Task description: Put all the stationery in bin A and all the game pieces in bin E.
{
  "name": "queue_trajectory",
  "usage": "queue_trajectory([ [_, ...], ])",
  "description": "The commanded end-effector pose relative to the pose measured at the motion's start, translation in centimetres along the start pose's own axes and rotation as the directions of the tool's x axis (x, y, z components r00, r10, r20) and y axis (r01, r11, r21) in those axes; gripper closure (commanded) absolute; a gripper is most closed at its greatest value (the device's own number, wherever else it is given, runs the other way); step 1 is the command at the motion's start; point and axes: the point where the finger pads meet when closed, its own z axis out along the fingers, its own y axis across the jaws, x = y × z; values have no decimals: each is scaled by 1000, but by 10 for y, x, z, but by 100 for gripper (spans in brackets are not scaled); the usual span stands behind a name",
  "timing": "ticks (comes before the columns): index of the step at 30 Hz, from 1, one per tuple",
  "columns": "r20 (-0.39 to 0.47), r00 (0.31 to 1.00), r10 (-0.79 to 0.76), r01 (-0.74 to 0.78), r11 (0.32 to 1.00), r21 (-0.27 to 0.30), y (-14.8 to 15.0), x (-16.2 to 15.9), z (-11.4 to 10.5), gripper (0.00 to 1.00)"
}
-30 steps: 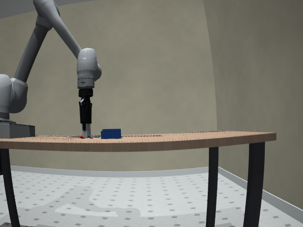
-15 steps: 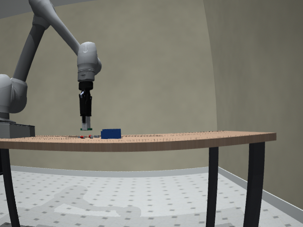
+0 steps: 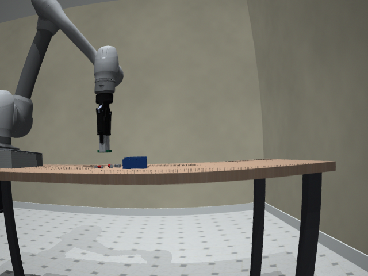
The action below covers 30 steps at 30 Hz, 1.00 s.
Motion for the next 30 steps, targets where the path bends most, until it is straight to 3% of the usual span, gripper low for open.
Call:
queue_trajectory([
  [1,0,1000,0,0,1000,0,0,0,0,79],
  [16,0,1000,0,0,1000,0,-28,41,0,79],
  [21,0,977,-212,212,977,0,-44,66,0,79],
  [30,0,975,-223,223,975,0,-68,101,0,79],
])
